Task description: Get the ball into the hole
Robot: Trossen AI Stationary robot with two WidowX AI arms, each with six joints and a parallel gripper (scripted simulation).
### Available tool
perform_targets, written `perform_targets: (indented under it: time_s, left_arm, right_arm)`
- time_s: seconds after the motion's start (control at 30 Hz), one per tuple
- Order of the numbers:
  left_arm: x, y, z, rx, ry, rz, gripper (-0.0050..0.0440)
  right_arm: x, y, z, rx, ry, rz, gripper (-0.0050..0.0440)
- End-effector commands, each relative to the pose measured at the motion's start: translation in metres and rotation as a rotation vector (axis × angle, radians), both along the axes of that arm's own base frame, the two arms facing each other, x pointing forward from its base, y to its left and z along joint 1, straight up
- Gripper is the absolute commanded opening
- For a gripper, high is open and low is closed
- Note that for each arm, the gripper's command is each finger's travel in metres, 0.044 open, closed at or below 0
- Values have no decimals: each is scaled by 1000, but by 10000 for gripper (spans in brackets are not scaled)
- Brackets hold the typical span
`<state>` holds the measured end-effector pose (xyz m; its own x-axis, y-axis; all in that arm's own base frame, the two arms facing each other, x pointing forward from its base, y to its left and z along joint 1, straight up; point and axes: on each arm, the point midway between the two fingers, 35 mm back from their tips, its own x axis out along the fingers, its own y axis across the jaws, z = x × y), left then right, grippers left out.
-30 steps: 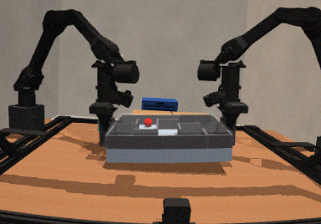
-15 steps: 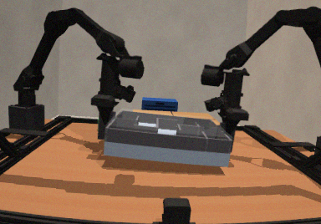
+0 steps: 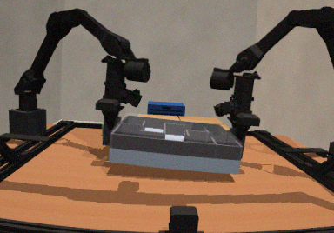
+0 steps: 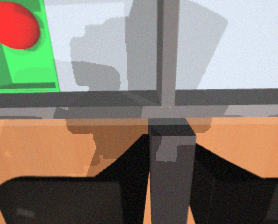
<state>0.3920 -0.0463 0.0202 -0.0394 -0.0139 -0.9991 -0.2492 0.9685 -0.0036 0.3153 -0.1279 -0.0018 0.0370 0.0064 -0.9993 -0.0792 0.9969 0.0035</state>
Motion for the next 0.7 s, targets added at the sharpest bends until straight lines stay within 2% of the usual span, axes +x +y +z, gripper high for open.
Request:
perform_targets:
  time_s: [0.0,0.13,0.3,0.67]
  left_arm:
    - [0,0,-14,4,-11,-1,20]
    - [-2,0,-39,13,-35,-1,20]
    - [-2,1,-43,14,-39,-1,20]
    - [-2,1,-43,14,-39,-1,284]
  right_arm:
    - [1,0,-9,-1,11,-1,20]
    - [2,-1,-23,-6,33,-2,20]
    - [2,-1,-26,-6,37,-2,20]
    - [2,-1,-26,-6,37,-2,284]
